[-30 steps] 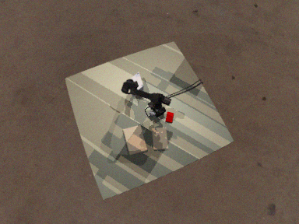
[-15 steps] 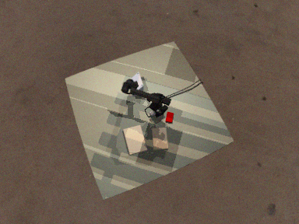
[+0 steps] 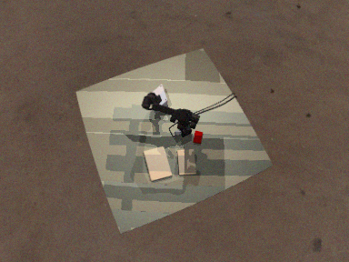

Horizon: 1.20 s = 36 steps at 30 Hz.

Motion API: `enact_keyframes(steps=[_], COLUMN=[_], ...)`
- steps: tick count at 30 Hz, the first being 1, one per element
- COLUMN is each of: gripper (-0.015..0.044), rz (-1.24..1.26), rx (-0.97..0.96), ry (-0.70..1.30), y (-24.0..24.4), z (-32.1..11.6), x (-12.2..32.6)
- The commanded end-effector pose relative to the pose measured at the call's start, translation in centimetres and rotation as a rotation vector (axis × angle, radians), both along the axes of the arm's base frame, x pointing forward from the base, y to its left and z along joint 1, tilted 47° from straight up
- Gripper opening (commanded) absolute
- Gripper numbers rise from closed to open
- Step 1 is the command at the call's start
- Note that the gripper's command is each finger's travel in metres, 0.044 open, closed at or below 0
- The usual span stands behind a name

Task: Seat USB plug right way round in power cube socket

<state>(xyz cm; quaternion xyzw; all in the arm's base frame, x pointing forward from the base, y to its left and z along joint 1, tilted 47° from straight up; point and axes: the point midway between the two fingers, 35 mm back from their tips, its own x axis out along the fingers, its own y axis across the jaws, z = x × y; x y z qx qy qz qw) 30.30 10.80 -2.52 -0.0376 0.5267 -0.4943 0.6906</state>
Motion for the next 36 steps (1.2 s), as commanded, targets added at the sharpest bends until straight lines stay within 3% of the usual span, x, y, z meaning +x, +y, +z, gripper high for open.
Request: enact_keyframes(steps=[1, 36], gripper=[0.0000, 0.0000], rz=[0.071, 0.704], rx=[0.005, 0.045], ry=[0.074, 0.735], y=[0.00, 0.01], z=[-0.02, -0.02], x=[0.01, 0.01])
